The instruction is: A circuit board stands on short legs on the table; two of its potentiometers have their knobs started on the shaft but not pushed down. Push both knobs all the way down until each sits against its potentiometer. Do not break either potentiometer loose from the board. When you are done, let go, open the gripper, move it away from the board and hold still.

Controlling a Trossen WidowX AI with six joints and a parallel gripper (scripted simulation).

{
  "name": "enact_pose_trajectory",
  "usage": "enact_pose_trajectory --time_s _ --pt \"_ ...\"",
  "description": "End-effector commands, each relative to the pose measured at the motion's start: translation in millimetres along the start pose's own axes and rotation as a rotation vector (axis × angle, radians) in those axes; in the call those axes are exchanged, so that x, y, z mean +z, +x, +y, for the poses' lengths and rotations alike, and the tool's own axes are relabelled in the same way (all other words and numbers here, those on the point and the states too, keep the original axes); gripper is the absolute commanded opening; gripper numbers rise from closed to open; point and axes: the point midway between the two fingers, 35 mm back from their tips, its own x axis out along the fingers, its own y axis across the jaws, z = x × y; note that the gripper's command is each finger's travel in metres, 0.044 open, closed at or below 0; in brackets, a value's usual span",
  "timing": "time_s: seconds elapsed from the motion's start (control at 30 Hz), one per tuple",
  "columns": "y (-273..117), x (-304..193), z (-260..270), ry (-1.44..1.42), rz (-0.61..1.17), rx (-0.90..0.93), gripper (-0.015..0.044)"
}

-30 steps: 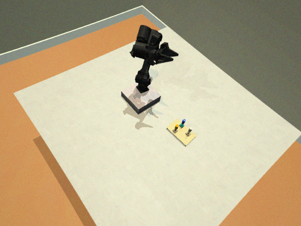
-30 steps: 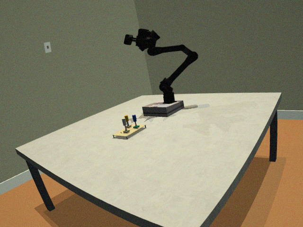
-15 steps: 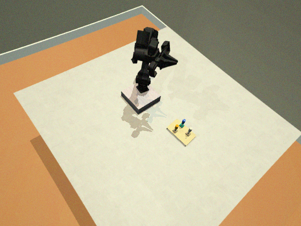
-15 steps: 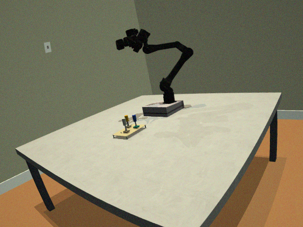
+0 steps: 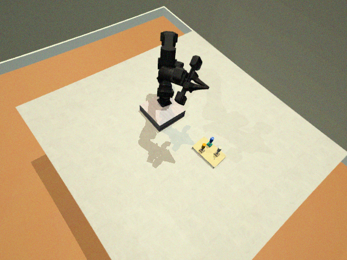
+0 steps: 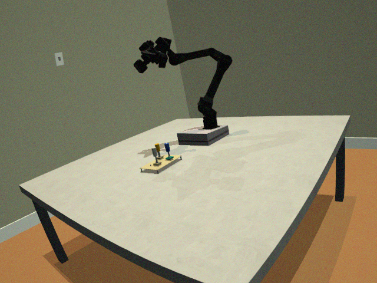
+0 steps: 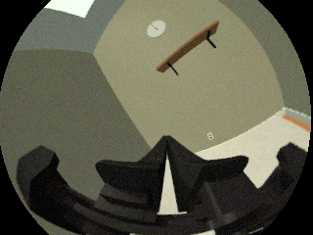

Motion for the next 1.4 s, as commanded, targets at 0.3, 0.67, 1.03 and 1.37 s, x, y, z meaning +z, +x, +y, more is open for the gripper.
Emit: enact_pose_trajectory --time_s 0.3,0.67,1.03,1.37 --pt "49.1 -21.0 -44.4 0.383 0.071 -0.143 0.0" --pt "81.2 -61.8 -79.7 0.685 0.167 -0.339 0.0" --pt "103.2 -119.7 -105.8 0.927 0.281 -0.598 0.0" --pt "111.1 -183.6 -117.7 1.068 0.399 -0.88 0.0"
